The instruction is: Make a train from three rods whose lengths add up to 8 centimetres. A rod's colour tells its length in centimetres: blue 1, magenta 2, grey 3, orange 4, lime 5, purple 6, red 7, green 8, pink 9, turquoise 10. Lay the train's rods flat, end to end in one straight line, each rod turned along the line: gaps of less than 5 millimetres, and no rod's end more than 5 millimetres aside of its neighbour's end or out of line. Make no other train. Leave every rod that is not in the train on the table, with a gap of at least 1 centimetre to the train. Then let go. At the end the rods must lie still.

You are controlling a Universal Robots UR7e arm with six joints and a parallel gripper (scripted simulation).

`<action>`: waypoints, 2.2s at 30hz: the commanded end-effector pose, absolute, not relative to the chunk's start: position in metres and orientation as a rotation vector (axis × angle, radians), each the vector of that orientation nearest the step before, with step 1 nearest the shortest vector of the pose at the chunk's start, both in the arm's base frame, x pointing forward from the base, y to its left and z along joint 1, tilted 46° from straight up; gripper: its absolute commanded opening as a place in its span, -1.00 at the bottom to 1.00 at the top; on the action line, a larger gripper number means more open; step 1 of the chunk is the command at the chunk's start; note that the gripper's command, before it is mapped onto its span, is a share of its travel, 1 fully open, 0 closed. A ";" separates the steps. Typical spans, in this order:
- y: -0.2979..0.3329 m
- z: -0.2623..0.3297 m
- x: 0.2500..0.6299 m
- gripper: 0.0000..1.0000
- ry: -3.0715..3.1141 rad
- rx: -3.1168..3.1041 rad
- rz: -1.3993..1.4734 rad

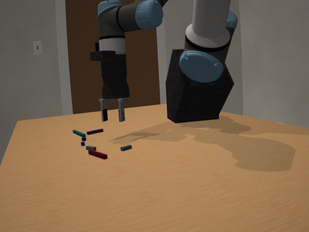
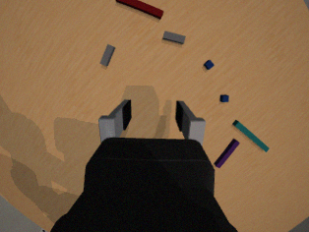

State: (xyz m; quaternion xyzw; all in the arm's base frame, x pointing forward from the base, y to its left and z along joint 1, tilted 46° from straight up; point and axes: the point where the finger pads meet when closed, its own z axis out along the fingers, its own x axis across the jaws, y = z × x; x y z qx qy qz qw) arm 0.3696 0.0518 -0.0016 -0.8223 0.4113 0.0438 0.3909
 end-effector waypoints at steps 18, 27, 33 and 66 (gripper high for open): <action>0.051 -0.002 0.370 1.00 1.045 -2.089 0.110; 0.051 -0.002 0.370 1.00 1.045 -2.089 0.110; 0.051 -0.001 0.370 1.00 1.048 -2.088 0.112; 0.069 0.029 0.407 1.00 1.753 -1.612 0.465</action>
